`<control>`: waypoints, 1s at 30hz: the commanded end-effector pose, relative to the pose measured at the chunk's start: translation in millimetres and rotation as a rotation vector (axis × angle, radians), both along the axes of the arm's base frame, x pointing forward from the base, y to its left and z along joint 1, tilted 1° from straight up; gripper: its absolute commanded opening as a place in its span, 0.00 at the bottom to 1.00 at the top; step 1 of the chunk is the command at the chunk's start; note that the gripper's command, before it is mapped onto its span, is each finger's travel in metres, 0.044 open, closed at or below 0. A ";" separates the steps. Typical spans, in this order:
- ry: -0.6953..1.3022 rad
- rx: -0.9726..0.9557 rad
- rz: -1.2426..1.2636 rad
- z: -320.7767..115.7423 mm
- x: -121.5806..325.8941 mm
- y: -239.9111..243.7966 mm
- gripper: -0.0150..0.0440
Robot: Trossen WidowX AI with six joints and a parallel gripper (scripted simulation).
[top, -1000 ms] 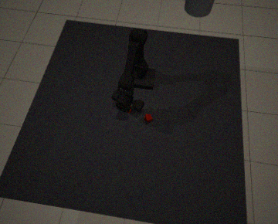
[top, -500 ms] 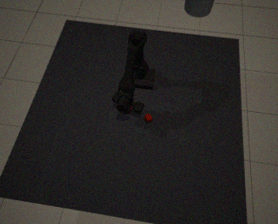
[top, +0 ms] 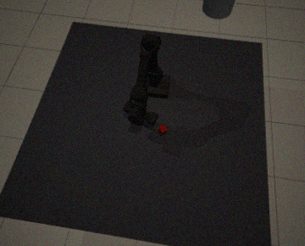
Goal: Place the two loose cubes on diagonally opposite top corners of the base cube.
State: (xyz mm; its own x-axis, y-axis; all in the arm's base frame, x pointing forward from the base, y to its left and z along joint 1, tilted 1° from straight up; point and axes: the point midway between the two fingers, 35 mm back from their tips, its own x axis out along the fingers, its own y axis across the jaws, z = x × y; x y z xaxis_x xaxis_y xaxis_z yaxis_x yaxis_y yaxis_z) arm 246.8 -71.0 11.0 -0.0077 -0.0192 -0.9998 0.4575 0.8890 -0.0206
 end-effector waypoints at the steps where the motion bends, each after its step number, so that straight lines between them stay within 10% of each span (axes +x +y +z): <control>1: -0.013 -0.013 -0.012 11.5 3.3 -1.9 0.43; 30: -0.003 0.007 0.012 102.6 2.1 0.5 0.43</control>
